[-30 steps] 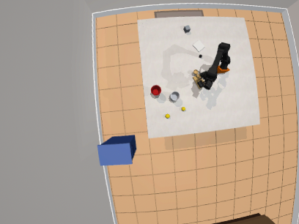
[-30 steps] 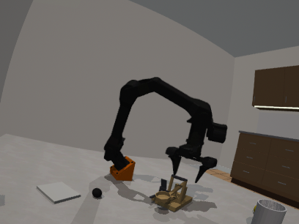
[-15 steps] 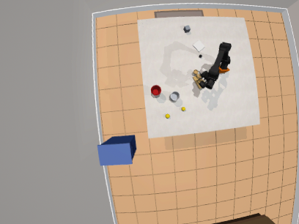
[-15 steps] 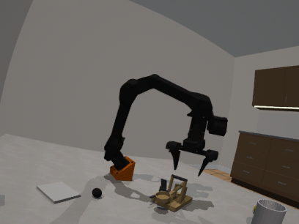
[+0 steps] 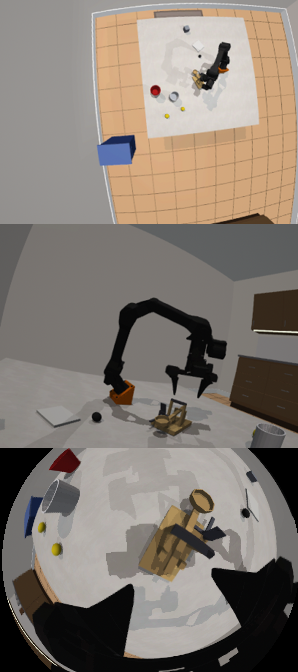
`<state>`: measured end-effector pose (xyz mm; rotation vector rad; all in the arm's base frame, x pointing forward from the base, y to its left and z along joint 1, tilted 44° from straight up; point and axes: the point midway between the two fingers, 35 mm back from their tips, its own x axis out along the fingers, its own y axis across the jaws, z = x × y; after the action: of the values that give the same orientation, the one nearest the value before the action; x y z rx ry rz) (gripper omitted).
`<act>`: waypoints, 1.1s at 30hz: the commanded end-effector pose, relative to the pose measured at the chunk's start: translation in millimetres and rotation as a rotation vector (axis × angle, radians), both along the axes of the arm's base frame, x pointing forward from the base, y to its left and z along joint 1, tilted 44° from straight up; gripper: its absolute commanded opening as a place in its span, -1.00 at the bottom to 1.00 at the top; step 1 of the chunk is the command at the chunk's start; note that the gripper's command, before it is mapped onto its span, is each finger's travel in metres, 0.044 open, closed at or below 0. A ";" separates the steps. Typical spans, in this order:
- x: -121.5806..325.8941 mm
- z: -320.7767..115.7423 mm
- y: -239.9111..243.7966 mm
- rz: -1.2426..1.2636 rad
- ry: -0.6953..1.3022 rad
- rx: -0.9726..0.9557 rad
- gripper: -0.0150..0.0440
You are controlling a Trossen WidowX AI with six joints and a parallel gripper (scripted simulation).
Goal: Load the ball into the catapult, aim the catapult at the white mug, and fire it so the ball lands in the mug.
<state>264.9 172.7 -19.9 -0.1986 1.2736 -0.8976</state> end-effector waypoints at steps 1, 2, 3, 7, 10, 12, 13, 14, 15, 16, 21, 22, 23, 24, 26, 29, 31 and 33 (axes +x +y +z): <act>0.0 1.4 0.6 0.104 0.093 -0.003 1.00; -0.1 1.6 0.6 0.130 0.116 -0.003 1.00; -0.1 1.7 0.7 0.156 0.139 -0.004 1.00; -0.3 2.2 1.1 0.259 0.232 -0.006 1.00; -0.4 2.6 1.3 0.336 0.302 -0.008 1.00; -0.5 2.9 1.5 0.387 0.349 -0.010 1.00; -0.5 3.0 1.6 0.413 0.372 -0.010 1.00; -0.6 3.2 1.6 0.438 0.396 -0.011 1.00; -0.6 3.3 1.7 0.464 0.419 -0.012 1.00; -0.7 3.5 1.8 0.490 0.442 -0.012 1.00; -0.9 4.1 2.2 0.618 0.559 -0.016 1.00; -0.9 4.3 2.3 0.644 0.582 -0.016 1.00; -1.0 4.4 2.4 0.670 0.606 -0.017 1.00; -1.0 4.5 2.5 0.695 0.629 -0.018 1.00; -1.1 4.8 2.6 0.747 0.676 -0.019 1.00; -1.3 5.2 2.9 0.824 0.746 -0.021 1.00; -1.4 5.5 3.0 0.875 0.793 -0.023 1.00; -1.5 5.7 3.2 0.926 0.840 -0.024 1.00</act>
<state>263.7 175.3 -15.4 -1.0897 1.6568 -0.0693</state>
